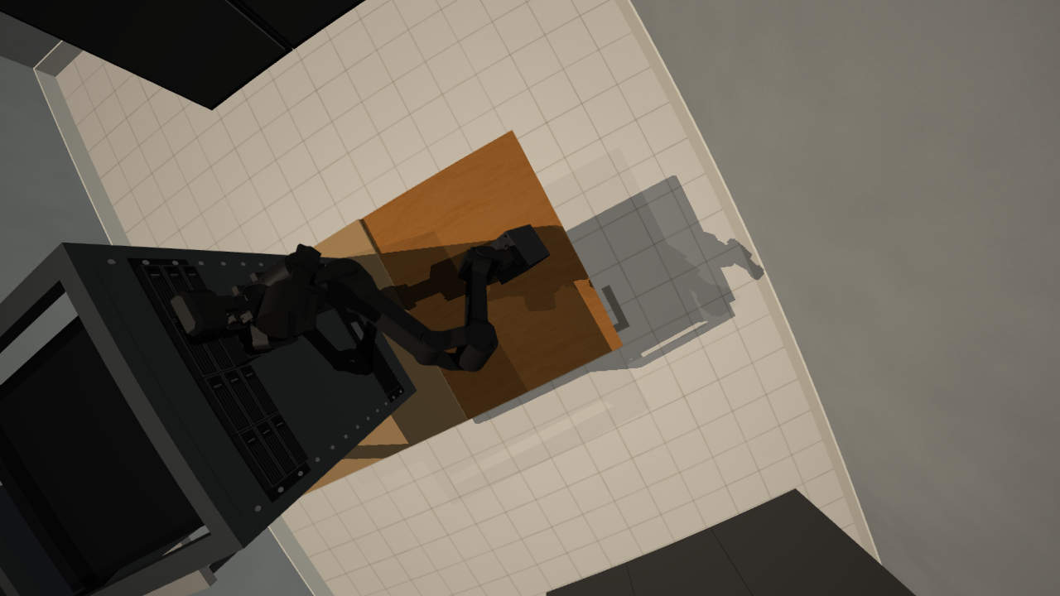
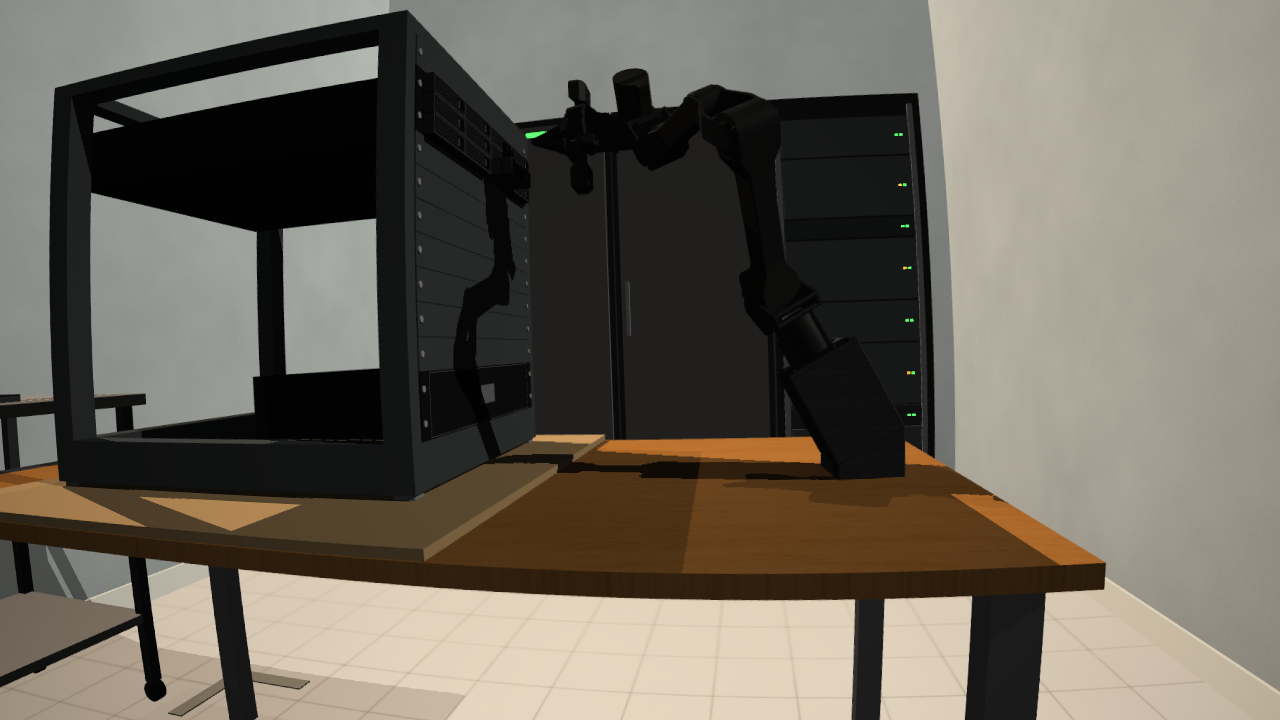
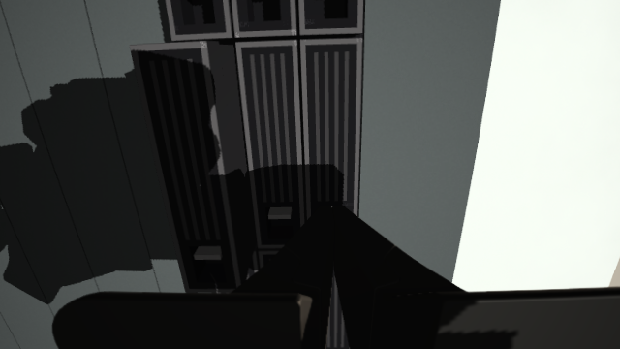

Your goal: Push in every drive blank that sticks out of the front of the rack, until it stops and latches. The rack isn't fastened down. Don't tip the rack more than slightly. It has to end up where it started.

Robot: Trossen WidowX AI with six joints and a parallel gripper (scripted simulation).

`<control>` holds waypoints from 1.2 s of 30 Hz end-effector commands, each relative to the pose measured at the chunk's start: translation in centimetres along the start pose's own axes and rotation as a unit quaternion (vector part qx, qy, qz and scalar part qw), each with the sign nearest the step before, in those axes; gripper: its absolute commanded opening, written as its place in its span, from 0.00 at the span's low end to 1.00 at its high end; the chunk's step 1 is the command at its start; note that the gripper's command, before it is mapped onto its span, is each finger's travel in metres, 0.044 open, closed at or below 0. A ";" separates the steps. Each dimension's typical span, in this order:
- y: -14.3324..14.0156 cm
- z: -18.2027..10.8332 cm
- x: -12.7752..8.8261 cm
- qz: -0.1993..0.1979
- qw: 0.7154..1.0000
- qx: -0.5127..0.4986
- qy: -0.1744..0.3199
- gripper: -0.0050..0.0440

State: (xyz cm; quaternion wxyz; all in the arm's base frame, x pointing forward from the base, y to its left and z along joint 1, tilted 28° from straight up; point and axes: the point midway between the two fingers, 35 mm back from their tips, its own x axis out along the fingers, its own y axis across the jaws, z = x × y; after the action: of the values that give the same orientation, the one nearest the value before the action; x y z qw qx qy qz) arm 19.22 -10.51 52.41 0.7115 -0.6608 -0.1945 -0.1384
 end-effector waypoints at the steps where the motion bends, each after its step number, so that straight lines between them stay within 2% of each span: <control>1: -0.6 0.4 0.3 -0.004 1.000 -0.009 -0.002 0.00; 36: -1.0 0.9 1.2 -0.004 1.000 -0.009 -0.002 0.00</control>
State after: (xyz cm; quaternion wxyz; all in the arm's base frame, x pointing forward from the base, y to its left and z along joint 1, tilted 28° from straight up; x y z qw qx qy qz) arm 20.02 -10.10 53.15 0.7124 -0.6605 -0.1921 -0.1391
